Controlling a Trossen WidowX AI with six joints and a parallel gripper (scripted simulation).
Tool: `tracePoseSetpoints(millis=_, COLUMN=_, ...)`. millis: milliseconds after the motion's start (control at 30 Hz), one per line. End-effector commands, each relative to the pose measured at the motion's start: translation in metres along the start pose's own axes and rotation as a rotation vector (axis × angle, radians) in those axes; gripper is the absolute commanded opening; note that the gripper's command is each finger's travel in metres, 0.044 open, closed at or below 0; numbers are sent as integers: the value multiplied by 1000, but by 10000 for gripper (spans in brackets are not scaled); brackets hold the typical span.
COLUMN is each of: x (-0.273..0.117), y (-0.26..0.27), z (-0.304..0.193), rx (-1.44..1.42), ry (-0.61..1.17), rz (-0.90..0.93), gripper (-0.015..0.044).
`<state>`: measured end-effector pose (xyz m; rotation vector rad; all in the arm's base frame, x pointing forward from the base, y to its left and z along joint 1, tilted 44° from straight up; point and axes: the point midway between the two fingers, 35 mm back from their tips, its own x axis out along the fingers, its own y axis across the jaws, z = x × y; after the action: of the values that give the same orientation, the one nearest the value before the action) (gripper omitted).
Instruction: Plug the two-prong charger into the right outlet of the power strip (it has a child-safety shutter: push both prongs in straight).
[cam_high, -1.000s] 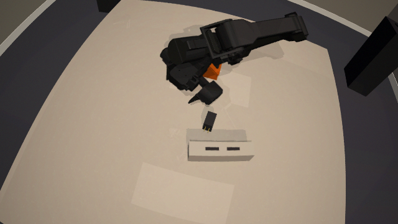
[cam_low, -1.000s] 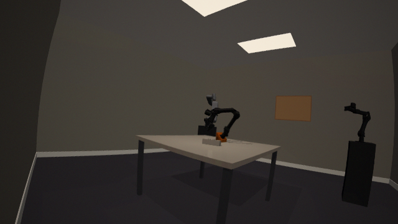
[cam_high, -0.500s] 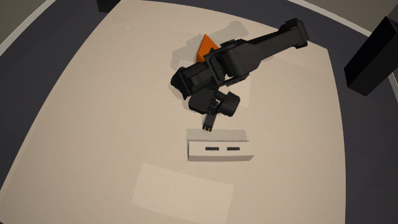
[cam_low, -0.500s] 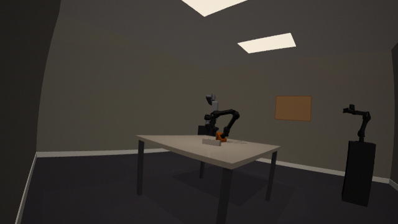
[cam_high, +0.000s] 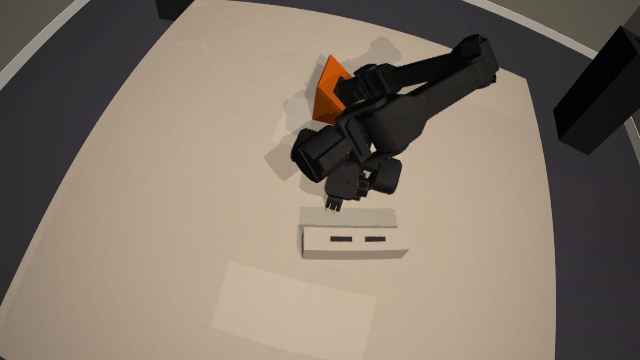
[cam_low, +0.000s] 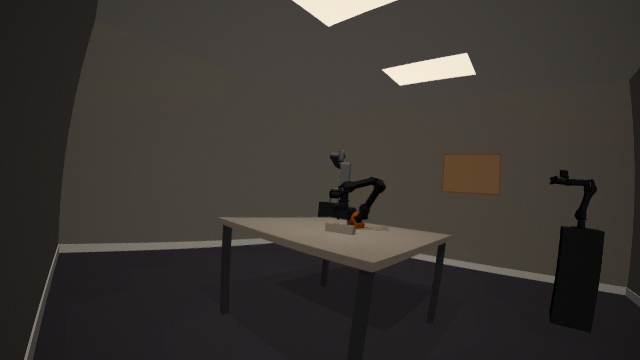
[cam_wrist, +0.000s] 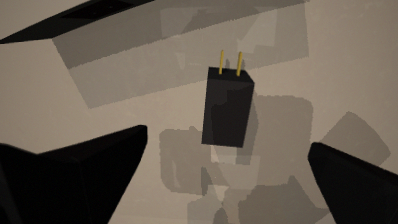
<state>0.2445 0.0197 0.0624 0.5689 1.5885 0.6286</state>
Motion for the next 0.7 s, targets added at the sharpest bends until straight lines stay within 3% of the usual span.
tracePoseSetpoints(millis=0, x=7, y=1, z=-1, rx=-2, ry=8, rz=7, gripper=440)
tracePoseSetpoints(millis=667, x=35, y=0, z=2, rx=-2, ry=7, rz=7, gripper=440)
